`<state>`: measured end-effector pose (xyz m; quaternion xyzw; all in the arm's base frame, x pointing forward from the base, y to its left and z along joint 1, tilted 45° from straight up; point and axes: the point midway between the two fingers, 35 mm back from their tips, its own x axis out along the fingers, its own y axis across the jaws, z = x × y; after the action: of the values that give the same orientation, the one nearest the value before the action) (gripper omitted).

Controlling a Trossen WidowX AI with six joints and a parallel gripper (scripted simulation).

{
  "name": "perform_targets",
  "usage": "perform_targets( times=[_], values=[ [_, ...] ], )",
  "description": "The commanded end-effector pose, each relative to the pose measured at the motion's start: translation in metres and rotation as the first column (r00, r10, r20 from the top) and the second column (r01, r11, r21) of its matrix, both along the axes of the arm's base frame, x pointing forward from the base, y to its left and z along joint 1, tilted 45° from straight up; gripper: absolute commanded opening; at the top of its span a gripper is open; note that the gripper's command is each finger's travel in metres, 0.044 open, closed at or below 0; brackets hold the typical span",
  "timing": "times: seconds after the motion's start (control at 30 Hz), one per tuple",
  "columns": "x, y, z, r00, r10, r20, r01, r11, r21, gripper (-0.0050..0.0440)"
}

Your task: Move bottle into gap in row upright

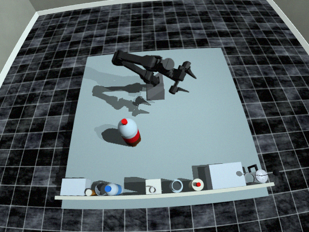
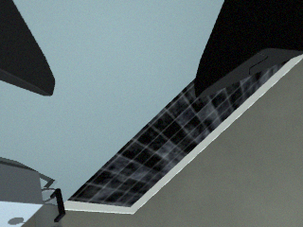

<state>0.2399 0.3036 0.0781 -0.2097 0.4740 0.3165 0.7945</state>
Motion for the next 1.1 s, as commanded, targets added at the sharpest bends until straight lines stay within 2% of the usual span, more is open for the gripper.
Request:
perform_targets(
  times=[0.0, 0.53, 0.63, 0.77, 1.03, 1.07],
  values=[
    [0.002, 0.003, 0.006, 1.0, 0.001, 0.01, -0.001, 1.0, 0.014, 0.04],
    [0.002, 0.003, 0.006, 1.0, 0.001, 0.01, -0.001, 1.0, 0.014, 0.04],
    [0.011, -0.008, 0.022, 0.997, -0.011, 0.07, 0.01, 1.0, 0.003, 0.0328],
    [0.028, -0.037, 0.062, 0.976, -0.041, 0.213, 0.048, 0.998, -0.027, 0.0232],
    [0.044, -0.109, 0.136, 0.882, -0.104, 0.46, 0.171, 0.979, -0.107, 0.004],
    [0.044, -0.109, 0.136, 0.882, -0.104, 0.46, 0.171, 0.979, -0.107, 0.004]
  ],
)
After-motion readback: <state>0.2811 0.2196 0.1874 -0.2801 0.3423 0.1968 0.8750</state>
